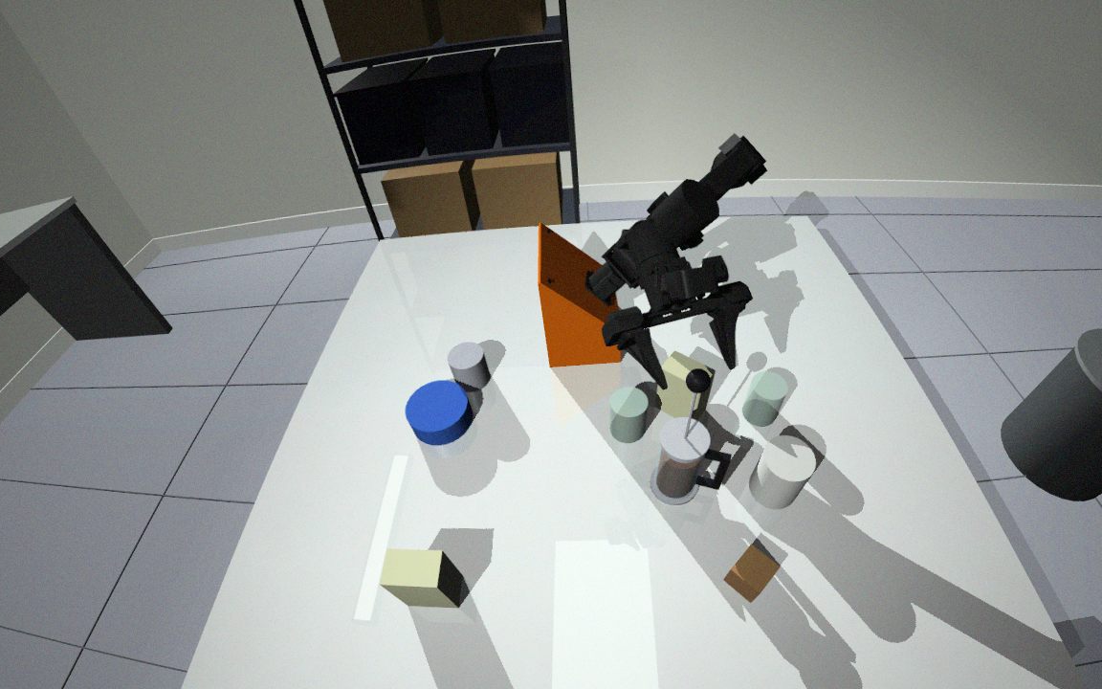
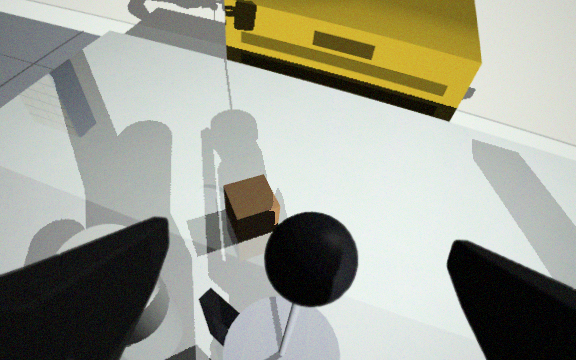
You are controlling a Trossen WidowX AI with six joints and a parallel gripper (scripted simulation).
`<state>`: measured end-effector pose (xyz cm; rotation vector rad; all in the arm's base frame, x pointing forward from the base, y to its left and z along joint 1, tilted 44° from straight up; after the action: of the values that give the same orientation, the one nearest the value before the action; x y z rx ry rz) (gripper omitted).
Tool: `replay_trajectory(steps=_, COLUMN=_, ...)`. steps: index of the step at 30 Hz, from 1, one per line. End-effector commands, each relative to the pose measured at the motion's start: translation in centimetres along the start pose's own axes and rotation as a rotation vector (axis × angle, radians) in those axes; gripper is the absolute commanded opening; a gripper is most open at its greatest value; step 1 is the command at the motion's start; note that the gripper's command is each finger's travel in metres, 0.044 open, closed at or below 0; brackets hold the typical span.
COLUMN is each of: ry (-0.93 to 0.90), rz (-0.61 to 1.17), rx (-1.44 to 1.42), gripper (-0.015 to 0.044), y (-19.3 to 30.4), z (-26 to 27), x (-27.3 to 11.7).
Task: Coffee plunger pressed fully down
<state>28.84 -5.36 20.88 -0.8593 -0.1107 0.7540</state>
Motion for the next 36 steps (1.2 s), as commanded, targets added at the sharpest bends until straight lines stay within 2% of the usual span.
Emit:
replay_trajectory(steps=1, ry=0.001, rz=0.000, rx=0.008, gripper=0.0440, y=0.2, z=0.0, x=0.6)
replay_trajectory(steps=3, ry=0.001, rz=0.000, rx=0.008, gripper=0.0440, y=0.2, z=0.0, x=0.6)
replay_trajectory(steps=15, ry=0.001, rz=0.000, rx=0.008, gripper=0.0125, y=0.2, z=0.0, x=0.6)
replay_trajectory(steps=36, ry=0.002, rz=0.003, rx=0.006, gripper=0.0118, y=1.3, z=-0.2, x=1.6)
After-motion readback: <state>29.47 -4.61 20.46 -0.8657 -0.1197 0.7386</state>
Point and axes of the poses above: the point midway between the two fingers, 35 mm back from their tips, its own x axis out along the fingers, its own z axis across the jaws, y = z × x, the point moved 9 cm from there along -x, back along the fingers
